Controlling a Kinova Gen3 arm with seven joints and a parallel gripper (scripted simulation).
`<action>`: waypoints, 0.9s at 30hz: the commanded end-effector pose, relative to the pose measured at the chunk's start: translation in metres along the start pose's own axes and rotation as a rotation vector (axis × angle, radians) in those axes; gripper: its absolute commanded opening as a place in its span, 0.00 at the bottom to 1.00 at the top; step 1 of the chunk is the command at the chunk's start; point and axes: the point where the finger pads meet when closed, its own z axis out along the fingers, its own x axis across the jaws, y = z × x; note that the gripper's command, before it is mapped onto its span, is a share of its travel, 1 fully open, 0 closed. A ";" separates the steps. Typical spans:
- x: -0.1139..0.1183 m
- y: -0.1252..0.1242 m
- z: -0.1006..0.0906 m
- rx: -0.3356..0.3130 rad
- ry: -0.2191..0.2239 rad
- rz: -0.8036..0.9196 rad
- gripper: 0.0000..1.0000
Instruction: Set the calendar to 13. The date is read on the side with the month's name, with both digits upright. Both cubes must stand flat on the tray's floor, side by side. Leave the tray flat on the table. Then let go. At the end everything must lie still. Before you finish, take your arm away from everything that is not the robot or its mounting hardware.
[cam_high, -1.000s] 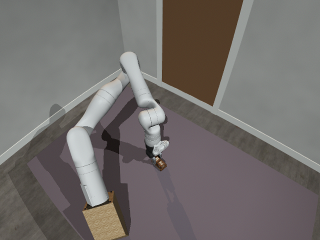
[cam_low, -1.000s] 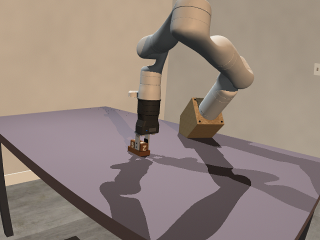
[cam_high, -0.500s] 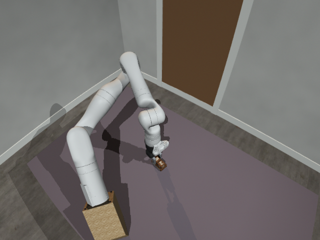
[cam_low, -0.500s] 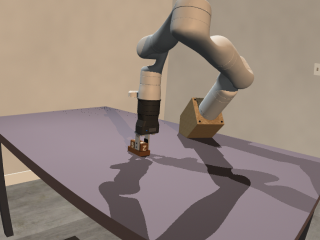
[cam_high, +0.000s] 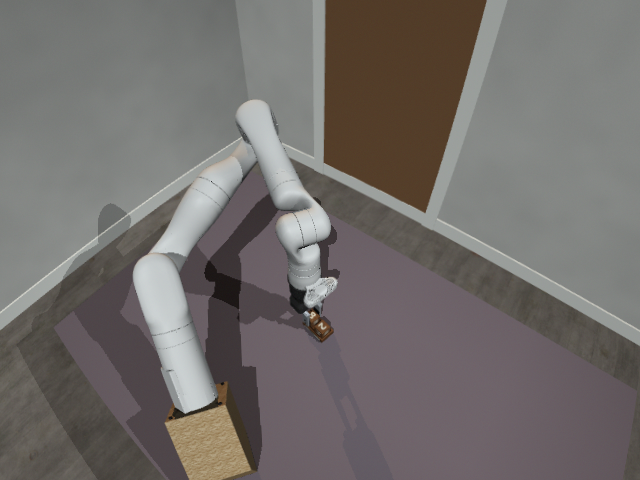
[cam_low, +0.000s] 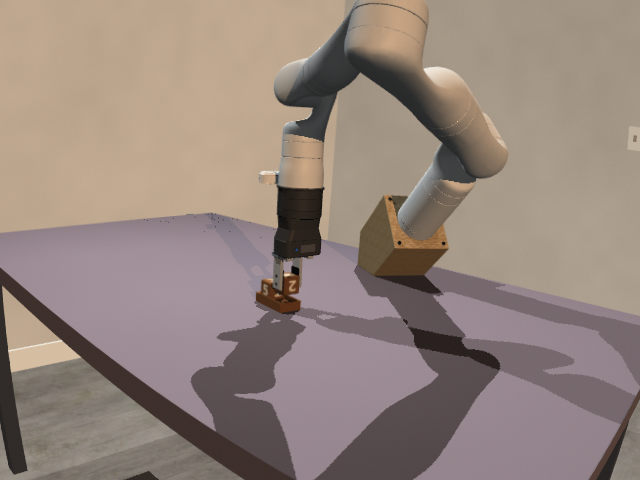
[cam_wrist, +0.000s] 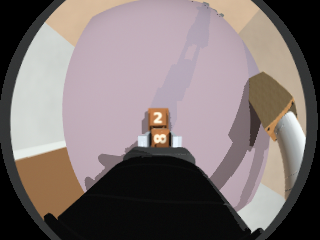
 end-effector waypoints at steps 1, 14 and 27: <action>-0.005 -0.002 -0.009 0.006 -0.016 -0.003 0.60; -0.004 -0.001 -0.062 0.006 -0.016 -0.003 0.60; -0.004 -0.001 -0.082 0.006 -0.016 -0.003 0.60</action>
